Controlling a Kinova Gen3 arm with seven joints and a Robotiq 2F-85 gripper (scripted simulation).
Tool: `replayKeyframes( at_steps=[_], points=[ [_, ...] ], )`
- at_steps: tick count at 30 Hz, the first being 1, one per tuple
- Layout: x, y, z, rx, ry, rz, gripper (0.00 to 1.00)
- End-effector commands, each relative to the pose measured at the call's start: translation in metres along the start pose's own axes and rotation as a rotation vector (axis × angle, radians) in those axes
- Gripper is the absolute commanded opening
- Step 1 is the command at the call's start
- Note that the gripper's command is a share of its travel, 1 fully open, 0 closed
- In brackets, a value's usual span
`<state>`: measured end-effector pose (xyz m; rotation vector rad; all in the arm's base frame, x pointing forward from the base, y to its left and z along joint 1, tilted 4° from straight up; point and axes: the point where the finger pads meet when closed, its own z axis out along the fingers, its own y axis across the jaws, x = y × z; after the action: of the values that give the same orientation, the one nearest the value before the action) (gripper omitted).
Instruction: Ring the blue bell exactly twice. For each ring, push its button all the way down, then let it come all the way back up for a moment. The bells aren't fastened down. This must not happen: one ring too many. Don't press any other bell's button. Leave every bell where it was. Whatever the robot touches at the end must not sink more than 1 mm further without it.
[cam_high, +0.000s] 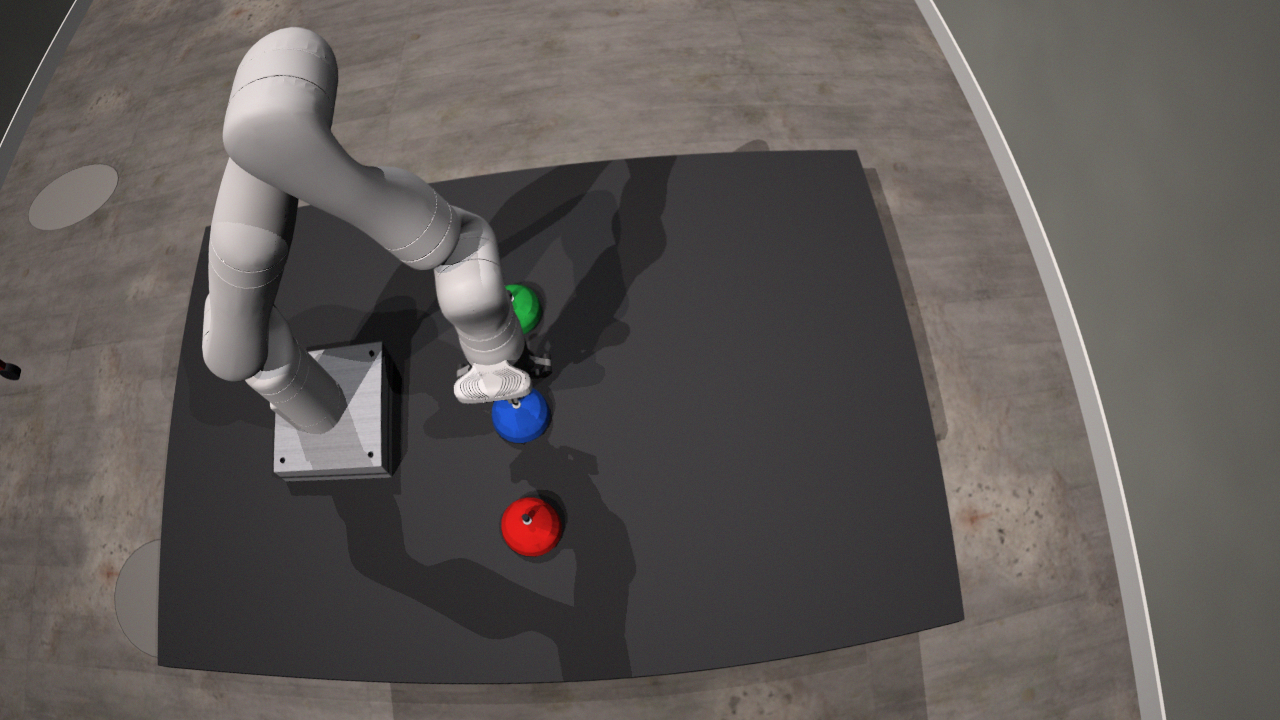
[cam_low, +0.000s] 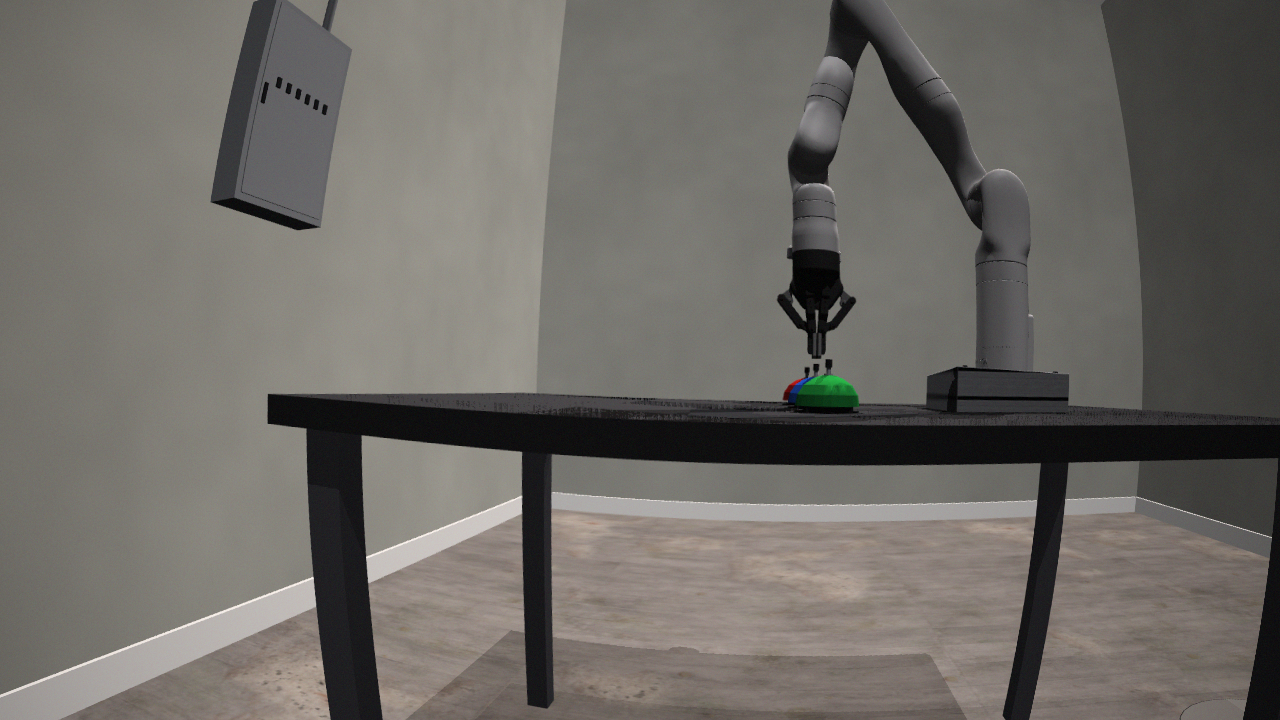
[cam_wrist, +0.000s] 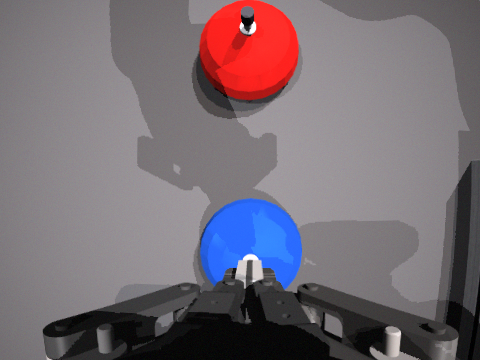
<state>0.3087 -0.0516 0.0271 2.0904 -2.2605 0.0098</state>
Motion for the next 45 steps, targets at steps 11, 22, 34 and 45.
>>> replayKeyframes(
  at_steps=[11, 22, 34, 45],
  points=[
    [0.0, -0.0004, 0.0009, 0.001, 0.0, 0.0, 0.0],
    [0.0, -0.0004, 0.0096, 0.001, 0.0, 0.0, 0.0],
    [0.0, -0.0004, 0.0096, 0.001, 0.0, 0.0, 0.0],
    [0.0, -0.0004, 0.0096, 0.001, 0.0, 0.0, 0.0]
  ],
)
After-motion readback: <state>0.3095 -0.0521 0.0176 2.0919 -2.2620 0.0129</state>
